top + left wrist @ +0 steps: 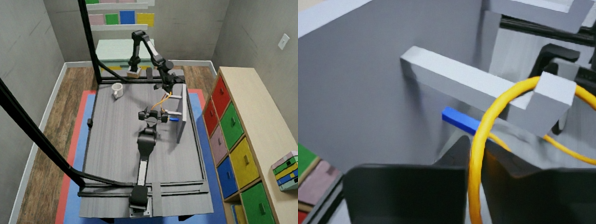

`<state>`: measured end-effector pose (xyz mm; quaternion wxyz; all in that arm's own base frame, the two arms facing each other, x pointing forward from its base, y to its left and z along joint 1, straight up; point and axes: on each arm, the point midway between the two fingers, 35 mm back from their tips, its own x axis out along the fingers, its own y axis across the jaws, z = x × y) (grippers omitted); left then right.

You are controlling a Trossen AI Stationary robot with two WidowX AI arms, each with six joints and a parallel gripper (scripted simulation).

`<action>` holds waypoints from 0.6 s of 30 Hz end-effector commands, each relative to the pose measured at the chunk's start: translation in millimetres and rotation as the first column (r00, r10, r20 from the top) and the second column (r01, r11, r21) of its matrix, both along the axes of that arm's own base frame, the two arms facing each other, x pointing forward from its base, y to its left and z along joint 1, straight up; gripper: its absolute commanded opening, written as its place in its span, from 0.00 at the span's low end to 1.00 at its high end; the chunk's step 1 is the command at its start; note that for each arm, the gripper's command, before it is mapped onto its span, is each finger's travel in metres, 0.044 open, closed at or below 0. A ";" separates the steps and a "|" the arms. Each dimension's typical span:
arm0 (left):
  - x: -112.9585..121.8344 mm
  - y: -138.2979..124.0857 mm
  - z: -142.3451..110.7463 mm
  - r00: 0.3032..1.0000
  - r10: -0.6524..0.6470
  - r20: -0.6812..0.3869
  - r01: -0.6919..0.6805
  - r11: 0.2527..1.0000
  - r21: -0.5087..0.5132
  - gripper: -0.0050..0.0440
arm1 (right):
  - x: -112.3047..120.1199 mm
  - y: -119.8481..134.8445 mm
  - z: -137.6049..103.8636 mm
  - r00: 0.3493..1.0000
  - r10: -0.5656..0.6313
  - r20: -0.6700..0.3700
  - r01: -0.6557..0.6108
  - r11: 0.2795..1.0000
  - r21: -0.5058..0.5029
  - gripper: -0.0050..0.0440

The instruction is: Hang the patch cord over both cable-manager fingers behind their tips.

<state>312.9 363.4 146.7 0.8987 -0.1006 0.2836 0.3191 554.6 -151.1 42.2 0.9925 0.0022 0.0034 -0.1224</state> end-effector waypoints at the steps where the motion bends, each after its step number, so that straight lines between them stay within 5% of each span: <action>1: 0.7 1.5 13.0 1.000 -0.001 0.019 0.001 1.000 0.025 0.15 | 9.1 -1.2 21.4 0.999 -0.001 0.042 0.001 1.000 -0.015 1.00; 18: 0.7 1.5 13.0 1.000 -0.001 0.019 0.001 1.000 0.025 0.15 | 20.6 0.7 25.7 0.999 0.000 0.048 0.001 1.000 -0.018 1.00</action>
